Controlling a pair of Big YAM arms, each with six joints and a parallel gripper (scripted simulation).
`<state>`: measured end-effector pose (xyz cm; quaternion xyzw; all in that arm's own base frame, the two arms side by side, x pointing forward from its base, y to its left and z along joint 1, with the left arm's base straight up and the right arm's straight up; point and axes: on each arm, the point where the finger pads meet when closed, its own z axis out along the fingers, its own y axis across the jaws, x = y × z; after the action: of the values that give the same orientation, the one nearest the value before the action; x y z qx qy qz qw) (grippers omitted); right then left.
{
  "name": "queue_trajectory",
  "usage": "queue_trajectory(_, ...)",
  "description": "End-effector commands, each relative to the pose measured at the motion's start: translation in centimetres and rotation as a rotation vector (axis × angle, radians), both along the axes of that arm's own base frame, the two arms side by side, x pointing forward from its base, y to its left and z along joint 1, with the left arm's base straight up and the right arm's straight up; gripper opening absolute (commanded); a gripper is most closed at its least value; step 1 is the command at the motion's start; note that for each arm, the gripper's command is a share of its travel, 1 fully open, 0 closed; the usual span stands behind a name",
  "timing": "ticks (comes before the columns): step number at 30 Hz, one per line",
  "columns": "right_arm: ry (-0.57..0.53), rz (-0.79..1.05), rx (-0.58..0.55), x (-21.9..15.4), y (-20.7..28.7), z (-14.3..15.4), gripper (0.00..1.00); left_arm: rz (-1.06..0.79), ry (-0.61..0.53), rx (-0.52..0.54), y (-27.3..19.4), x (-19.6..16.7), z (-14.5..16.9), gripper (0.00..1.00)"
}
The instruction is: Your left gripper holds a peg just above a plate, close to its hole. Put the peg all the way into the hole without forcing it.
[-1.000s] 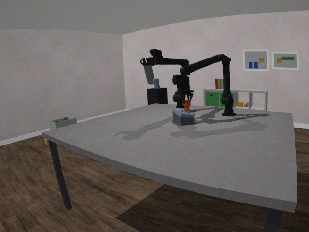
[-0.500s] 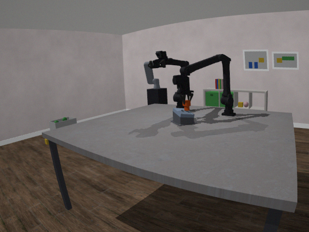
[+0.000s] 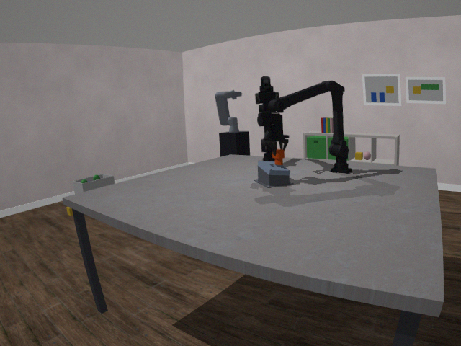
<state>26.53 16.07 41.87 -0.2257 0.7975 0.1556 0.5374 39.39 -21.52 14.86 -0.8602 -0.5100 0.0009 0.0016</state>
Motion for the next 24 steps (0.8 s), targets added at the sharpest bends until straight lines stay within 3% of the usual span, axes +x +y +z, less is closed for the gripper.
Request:
queue_trajectory(1, 0.052, 0.041, -0.03, -2.5, 0.4, -1.9, 1.0, -0.001, -0.026, -0.016, -0.4, 0.7, 1.0, 0.46)
queue_trajectory(4, 0.032, 0.058, -0.017, -3.4, 0.4, -0.4, 1.0, -0.001, -0.027, -0.016, -0.4, 0.8, 1.1, 0.46)
queue_trajectory(9, 0.041, 0.048, -0.026, -2.9, 0.4, -0.6, 1.0, -0.001, -0.028, -0.017, -0.5, 0.8, 1.1, 0.46)
queue_trajectory(13, 0.04, 0.051, -0.025, -2.9, 0.4, -0.6, 1.0, -0.001, -0.028, -0.017, -0.5, 0.8, 1.1, 0.01)
queue_trajectory(16, 0.04, 0.051, -0.025, -2.9, 0.4, -0.6, 1.0, -0.001, -0.06, -0.034, -0.7, 1.3, 3.4, 0.35)
queue_trajectory(17, 0.04, 0.051, -0.025, -2.9, 0.4, -0.6, 1.0, -0.001, -0.06, -0.034, -0.7, 1.3, 3.7, 0.4)
queue_trajectory(24, 0.026, 0.054, -0.024, -2.8, 0.5, -0.3, 1.0, -0.001, -0.06, -0.034, -0.7, 1.2, 5.7, 0.4)
